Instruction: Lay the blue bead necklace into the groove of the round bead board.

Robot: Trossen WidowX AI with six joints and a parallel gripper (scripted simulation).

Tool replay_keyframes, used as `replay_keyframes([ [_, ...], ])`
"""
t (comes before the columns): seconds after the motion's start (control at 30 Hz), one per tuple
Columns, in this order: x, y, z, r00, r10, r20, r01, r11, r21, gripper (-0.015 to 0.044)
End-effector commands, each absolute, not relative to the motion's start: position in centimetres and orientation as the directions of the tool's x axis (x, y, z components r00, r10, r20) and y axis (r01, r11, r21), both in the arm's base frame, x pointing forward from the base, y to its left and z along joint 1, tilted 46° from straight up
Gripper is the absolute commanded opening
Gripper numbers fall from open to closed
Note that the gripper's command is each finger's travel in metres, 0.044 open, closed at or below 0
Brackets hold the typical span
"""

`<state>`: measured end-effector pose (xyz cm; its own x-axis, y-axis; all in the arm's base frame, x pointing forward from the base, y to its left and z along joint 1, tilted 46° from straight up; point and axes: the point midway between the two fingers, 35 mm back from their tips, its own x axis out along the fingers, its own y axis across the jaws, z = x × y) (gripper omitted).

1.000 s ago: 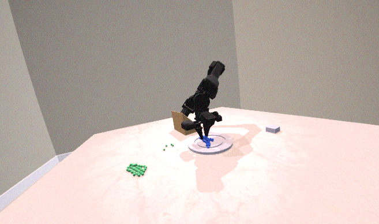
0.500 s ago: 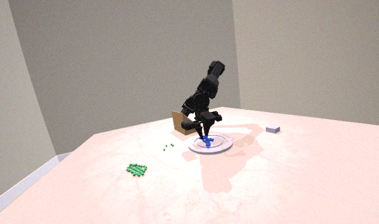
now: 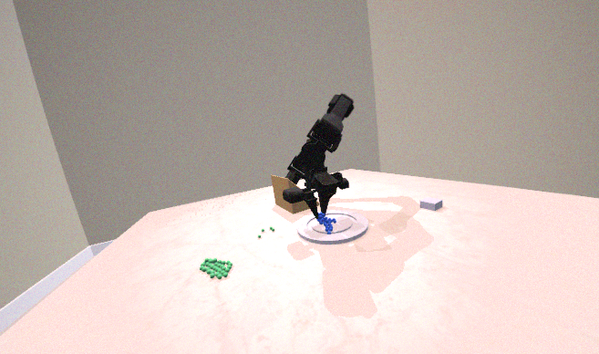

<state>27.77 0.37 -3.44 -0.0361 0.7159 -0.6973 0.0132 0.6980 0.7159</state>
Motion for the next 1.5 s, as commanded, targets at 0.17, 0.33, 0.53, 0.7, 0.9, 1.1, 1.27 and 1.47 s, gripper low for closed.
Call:
replay_keyframes([
  [0.17,28.4,-0.8,-4.4,-0.033,0.713,-0.701,0.013,0.701,0.713,0.0],
  [0.33,28.4,-0.7,-4.6,-0.033,0.713,-0.701,0.013,0.701,0.713,0.0],
  [0.53,28.4,0.0,-5.2,-0.033,0.713,-0.7,0.013,0.701,0.713,0.0],
  [0.7,28.5,-0.2,-5.1,-0.028,0.711,-0.703,0.009,0.703,0.711,0.0053],
  [0.9,28.5,-0.2,-5.1,-0.028,0.711,-0.703,0.009,0.703,0.711,0.021],
  [1.1,28.5,-0.4,-4.9,-0.029,0.711,-0.702,0.01,0.703,0.711,0.0367],
  [1.27,28.4,-0.5,-4.6,-0.033,0.713,-0.7,0.013,0.701,0.713,0.044],
  [1.47,28.4,-0.8,-4.4,-0.033,0.713,-0.701,0.013,0.701,0.713,0.044],
])
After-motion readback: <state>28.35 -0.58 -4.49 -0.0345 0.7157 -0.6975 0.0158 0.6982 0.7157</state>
